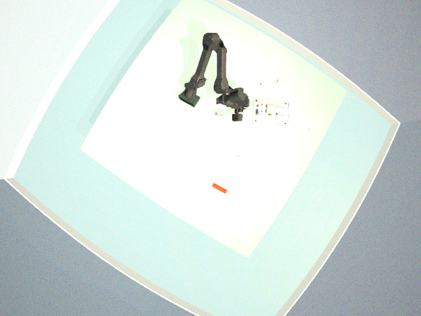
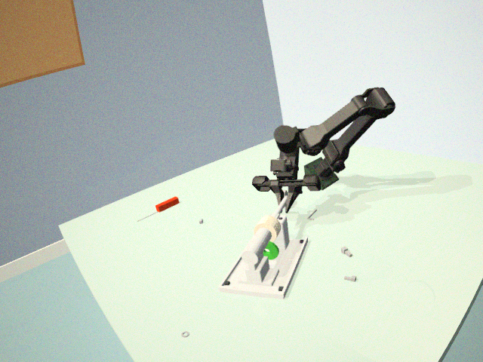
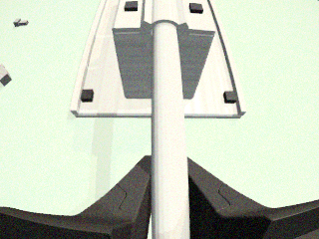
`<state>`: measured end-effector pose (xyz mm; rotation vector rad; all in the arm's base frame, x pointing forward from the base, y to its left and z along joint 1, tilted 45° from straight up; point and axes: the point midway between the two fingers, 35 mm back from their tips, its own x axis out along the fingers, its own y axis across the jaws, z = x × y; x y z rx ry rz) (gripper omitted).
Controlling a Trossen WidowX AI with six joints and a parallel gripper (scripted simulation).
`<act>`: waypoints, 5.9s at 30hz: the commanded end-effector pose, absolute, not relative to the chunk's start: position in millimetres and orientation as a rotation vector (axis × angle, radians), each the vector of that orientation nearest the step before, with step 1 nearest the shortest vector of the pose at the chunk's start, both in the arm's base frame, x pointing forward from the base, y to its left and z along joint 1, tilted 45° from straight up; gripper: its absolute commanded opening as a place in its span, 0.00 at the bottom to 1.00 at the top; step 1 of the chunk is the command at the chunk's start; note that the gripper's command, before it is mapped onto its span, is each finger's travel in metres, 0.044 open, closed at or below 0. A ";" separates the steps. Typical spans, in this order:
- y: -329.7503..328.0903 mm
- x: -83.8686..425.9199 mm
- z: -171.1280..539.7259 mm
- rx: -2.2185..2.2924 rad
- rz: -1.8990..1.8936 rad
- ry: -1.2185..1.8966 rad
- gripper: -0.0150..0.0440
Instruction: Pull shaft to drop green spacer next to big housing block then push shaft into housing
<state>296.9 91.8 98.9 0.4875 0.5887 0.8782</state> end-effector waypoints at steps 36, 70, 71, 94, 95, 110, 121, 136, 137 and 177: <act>97.0 308.8 103.8 0.488 0.876 0.586 0.25; 101.8 317.1 107.4 0.488 0.876 0.585 0.25; 101.9 317.3 107.5 0.488 0.876 0.585 0.25; 105.2 322.9 109.9 0.488 0.876 0.585 0.25; 105.3 323.2 110.0 0.488 0.876 0.585 0.25; 107.4 326.8 111.6 0.488 0.876 0.584 0.25; 109.0 329.5 112.7 0.488 0.876 0.584 0.25; 111.1 333.2 114.3 0.489 0.877 0.584 0.25; 111.2 333.4 114.4 0.489 0.877 0.584 0.25; 116.8 343.2 118.6 0.489 0.877 0.583 0.25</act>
